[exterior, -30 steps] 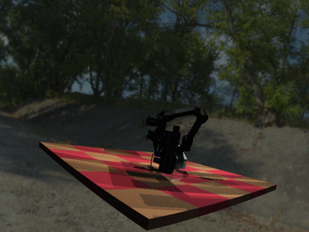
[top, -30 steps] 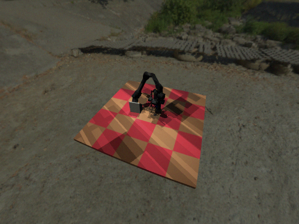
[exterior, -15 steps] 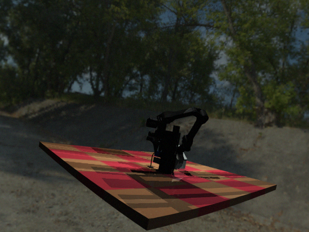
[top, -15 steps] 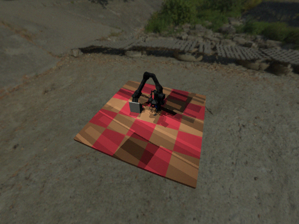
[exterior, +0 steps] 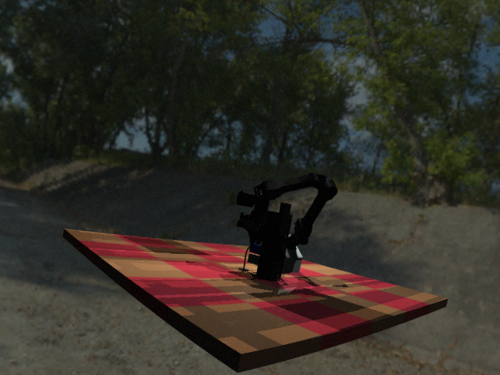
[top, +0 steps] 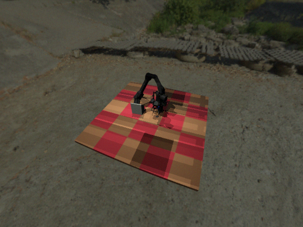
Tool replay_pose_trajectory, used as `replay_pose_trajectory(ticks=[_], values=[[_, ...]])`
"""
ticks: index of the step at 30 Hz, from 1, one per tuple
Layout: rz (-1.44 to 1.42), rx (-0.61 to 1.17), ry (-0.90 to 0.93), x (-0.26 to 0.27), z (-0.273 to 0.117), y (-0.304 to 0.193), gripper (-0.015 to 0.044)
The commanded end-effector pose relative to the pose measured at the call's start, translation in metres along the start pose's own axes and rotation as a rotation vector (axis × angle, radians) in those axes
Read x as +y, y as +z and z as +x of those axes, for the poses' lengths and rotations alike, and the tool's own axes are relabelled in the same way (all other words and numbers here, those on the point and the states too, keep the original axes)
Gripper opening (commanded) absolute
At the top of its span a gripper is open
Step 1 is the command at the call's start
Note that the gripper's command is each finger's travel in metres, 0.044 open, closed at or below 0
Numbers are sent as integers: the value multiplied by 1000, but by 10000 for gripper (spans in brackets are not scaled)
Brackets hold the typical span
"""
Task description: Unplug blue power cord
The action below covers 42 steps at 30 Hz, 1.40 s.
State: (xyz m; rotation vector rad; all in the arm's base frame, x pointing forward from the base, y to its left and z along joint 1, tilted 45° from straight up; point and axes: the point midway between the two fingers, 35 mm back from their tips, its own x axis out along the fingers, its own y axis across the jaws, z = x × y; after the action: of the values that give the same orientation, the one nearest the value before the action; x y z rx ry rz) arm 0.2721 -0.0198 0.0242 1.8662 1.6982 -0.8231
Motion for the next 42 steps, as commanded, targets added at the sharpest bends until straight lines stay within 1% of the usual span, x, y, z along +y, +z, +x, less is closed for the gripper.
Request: replay_pose_trajectory(ticks=[1, 39, 42], values=[[-3, -1, 3, 1, -1, 4, 0], [1, -3, 4, 0, -8, 66, 0], [2, 1, 4, 0, -3, 56, 79]])
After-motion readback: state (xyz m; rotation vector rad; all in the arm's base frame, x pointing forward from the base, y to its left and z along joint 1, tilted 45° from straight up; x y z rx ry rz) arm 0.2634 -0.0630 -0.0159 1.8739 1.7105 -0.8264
